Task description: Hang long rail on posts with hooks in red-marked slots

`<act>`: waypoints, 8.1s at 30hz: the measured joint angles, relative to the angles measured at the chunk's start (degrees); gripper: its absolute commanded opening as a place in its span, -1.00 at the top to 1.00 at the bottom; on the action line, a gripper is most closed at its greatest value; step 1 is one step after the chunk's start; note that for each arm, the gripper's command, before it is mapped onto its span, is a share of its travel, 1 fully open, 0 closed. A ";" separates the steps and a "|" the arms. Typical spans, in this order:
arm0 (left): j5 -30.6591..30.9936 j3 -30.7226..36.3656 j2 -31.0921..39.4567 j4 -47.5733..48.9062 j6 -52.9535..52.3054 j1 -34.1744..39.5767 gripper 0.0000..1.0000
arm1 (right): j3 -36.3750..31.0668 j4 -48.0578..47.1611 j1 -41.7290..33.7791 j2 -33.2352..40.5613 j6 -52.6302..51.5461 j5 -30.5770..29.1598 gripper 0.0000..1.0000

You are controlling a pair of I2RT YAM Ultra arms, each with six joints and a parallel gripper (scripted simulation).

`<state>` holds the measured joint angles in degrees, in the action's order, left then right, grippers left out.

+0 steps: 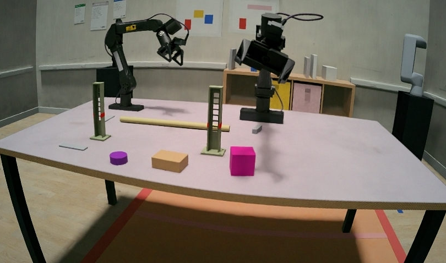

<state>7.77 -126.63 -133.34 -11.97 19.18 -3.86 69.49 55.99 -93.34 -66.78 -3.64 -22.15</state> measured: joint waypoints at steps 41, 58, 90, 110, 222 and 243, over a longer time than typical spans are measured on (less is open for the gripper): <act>-9.84 35.41 9.64 32.02 -5.95 22.12 -1.00 | -30.38 -32.98 18.91 21.05 5.84 -14.23 -1.00; -23.10 73.96 18.29 62.62 -6.10 36.81 -1.00 | -49.07 -76.63 42.80 18.29 11.50 -11.96 -1.00; -39.89 111.01 25.31 94.29 -8.17 37.83 -1.00 | -53.35 -132.65 56.19 -21.99 11.61 -12.39 -1.00; -37.94 110.22 25.31 89.61 -11.67 37.81 0.04 | -53.33 -133.33 56.19 -22.01 12.46 -12.00 0.04; 0.98 57.59 18.47 -44.13 -73.20 39.32 0.04 | 3.28 6.43 57.90 -46.49 62.55 29.81 0.04; 0.98 57.59 18.47 -43.95 -73.20 39.32 0.04 | 3.28 6.45 57.88 -46.47 62.53 29.94 0.44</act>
<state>8.75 -69.04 -114.87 -55.92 -54.02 35.46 72.77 62.43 -35.46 -113.25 58.89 7.79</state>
